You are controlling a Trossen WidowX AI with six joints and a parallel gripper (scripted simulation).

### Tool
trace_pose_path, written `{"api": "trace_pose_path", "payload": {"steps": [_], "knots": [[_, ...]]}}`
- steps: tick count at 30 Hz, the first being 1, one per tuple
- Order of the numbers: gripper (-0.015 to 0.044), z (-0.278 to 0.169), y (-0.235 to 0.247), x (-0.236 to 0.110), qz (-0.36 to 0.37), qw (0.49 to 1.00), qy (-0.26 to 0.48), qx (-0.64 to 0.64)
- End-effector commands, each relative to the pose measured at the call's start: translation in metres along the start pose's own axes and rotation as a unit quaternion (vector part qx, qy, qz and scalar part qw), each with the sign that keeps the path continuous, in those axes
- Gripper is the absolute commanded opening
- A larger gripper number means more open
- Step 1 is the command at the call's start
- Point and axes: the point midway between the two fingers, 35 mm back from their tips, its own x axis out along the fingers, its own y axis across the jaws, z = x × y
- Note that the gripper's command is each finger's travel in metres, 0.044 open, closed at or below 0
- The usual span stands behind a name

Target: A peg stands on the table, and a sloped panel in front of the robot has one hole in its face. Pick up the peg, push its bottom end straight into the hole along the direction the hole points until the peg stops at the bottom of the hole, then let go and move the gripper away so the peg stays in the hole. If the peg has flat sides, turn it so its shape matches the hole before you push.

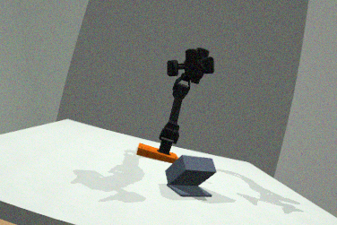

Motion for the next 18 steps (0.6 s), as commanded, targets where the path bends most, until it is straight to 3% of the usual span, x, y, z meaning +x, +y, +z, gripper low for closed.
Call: {"api": "trace_pose_path", "payload": {"steps": [1, 9, 18], "knots": [[0.044, -0.03, 0.012, 0.006, 0.019, 0.997, 0.058, -0.055], [0.044, -0.101, 0.03, 0.009, 0.064, 0.965, 0.189, -0.169], [0.044, -0.176, 0.041, -0.007, 0.124, 0.894, 0.327, -0.281]]}}
